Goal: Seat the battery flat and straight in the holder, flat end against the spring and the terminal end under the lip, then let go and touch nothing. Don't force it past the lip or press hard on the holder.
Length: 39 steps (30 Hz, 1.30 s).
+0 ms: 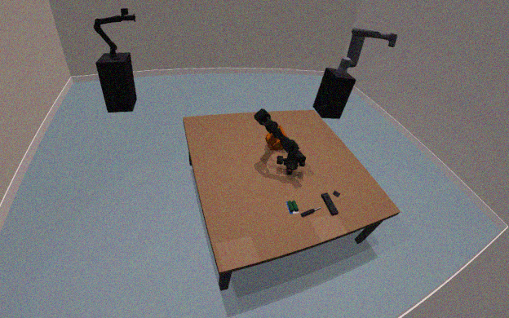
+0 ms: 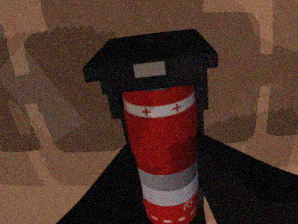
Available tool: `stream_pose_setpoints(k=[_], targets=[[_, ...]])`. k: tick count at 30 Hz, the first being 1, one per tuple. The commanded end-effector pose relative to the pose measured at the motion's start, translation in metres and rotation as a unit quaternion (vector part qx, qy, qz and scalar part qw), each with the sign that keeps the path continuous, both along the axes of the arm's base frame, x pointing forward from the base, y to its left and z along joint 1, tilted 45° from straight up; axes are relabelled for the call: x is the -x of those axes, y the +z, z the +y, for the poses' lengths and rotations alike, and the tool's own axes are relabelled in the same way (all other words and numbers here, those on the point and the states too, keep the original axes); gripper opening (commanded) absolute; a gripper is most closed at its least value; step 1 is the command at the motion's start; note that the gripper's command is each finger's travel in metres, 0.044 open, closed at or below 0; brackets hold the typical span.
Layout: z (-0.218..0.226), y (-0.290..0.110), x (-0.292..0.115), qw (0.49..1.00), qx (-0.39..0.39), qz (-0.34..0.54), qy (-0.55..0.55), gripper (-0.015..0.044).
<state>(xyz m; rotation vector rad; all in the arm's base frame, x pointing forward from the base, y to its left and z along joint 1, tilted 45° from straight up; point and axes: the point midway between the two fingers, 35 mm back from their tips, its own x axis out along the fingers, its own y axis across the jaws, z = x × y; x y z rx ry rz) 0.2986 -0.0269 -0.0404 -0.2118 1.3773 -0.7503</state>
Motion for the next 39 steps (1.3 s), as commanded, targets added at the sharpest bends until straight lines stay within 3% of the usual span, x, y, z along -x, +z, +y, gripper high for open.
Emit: stream_pose_setpoints(k=[1, 15, 19, 36, 39], targets=[[-0.001, 0.0, -0.003, 1.0, 0.001, 0.003, 0.002, 0.0081], [-0.001, 0.001, -0.005, 1.0, -0.001, 0.002, 0.003, 0.0081], [-0.001, 0.001, -0.005, 1.0, -0.001, 0.002, 0.003, 0.0183], [0.009, 0.012, -0.005, 1.0, -0.001, 0.0, 0.001, 0.0183], [0.02, 0.019, -0.004, 1.0, 0.0, 0.004, 0.003, 0.0262]])
